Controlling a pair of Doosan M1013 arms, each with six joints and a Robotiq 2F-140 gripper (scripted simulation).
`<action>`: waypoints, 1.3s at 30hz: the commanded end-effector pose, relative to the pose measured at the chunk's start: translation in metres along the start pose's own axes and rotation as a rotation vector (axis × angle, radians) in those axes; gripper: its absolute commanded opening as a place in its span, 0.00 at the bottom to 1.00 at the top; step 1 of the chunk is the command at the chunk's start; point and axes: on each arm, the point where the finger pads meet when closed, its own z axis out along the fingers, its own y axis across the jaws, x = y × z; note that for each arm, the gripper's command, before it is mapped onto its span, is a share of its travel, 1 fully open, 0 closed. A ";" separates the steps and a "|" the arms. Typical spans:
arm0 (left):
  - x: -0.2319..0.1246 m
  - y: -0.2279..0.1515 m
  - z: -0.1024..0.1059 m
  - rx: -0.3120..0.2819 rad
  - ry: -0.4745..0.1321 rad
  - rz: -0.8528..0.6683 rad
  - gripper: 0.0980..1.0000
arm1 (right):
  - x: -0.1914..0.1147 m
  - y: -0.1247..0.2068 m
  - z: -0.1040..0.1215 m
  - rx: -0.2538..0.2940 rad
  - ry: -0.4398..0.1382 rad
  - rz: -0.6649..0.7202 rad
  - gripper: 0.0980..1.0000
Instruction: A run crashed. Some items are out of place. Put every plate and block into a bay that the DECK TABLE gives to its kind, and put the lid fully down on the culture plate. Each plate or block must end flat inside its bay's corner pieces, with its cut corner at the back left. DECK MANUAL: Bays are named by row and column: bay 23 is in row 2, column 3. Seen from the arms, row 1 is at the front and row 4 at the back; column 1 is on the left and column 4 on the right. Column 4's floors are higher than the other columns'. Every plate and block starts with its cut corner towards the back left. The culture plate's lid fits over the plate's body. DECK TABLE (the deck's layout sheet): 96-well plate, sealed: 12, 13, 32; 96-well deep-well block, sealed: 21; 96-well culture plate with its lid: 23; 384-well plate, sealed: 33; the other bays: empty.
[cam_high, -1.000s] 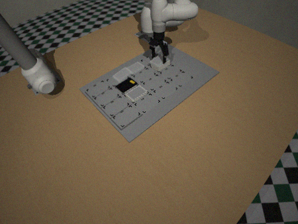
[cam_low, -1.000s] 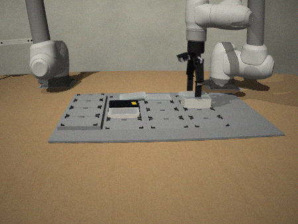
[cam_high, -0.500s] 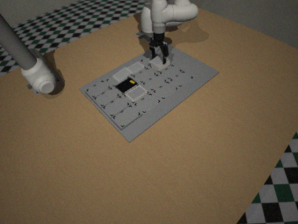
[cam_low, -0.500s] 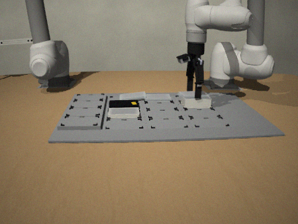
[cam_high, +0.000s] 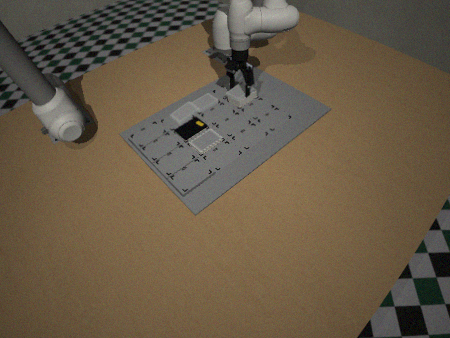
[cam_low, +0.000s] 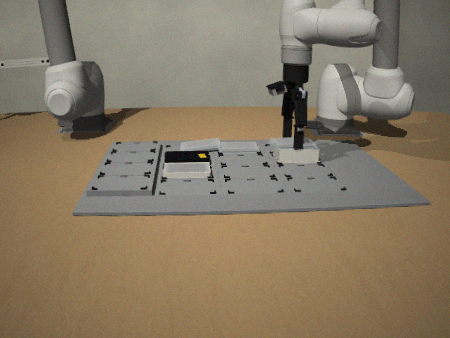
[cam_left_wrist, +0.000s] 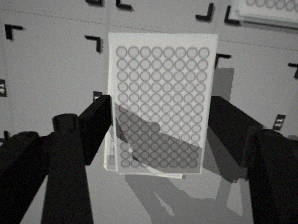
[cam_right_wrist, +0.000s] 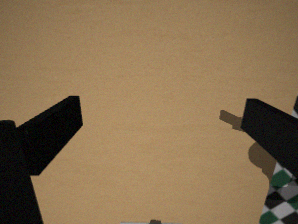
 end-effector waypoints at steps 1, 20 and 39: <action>0.000 0.000 -0.001 0.001 0.001 0.000 0.60 | 0.000 0.000 -0.001 0.000 0.001 0.000 1.00; 0.000 0.000 -0.001 0.001 0.001 0.000 0.57 | 0.000 0.000 -0.001 0.000 0.001 0.000 1.00; 0.000 0.000 -0.001 0.001 0.001 0.000 0.56 | 0.000 0.000 -0.001 0.000 0.001 0.000 1.00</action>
